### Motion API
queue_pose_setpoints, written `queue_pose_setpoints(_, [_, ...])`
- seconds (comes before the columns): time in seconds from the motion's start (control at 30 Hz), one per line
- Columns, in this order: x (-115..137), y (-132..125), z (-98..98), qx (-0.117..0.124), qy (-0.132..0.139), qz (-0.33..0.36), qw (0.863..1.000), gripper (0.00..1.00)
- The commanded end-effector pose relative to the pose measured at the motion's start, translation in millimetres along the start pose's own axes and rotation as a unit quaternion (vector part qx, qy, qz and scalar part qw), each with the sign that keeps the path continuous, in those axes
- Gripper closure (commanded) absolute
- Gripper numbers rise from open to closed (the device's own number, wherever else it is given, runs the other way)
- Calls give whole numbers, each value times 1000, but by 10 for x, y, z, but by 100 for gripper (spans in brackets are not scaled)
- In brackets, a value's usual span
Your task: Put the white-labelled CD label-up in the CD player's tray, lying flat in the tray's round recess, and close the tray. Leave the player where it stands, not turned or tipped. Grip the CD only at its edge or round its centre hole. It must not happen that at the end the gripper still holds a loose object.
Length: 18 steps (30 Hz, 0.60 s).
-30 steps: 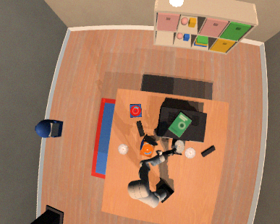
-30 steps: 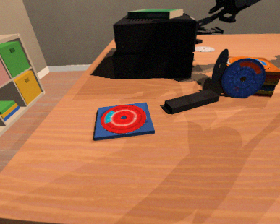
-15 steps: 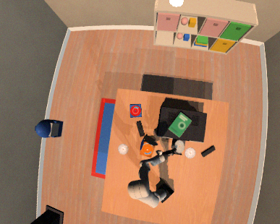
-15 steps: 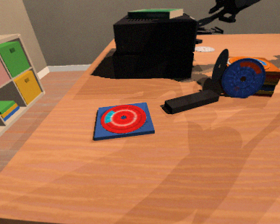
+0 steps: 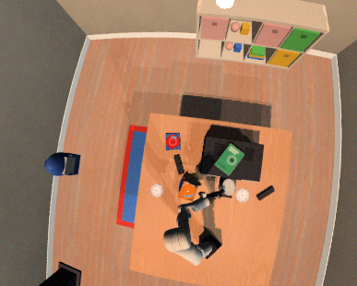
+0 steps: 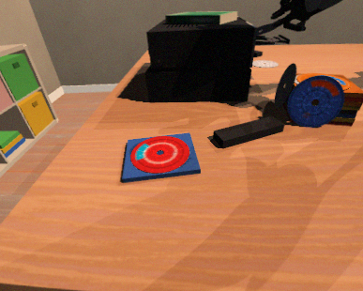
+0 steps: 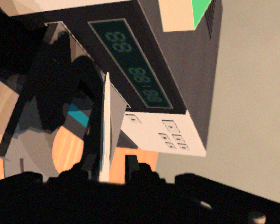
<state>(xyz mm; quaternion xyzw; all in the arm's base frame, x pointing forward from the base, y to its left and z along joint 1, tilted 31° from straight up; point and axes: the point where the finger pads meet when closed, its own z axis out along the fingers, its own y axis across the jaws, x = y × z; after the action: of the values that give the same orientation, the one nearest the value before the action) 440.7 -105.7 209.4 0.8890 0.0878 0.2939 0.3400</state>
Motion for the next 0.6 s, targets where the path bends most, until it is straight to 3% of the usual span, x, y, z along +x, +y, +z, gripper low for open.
queue_pose_setpoints(0.0, [-1, -60, 3, 3, 0, -4, 1000, 76])
queue_pose_setpoints(0.57, [-3, -380, 65, 3, 0, -4, 1000, 76])
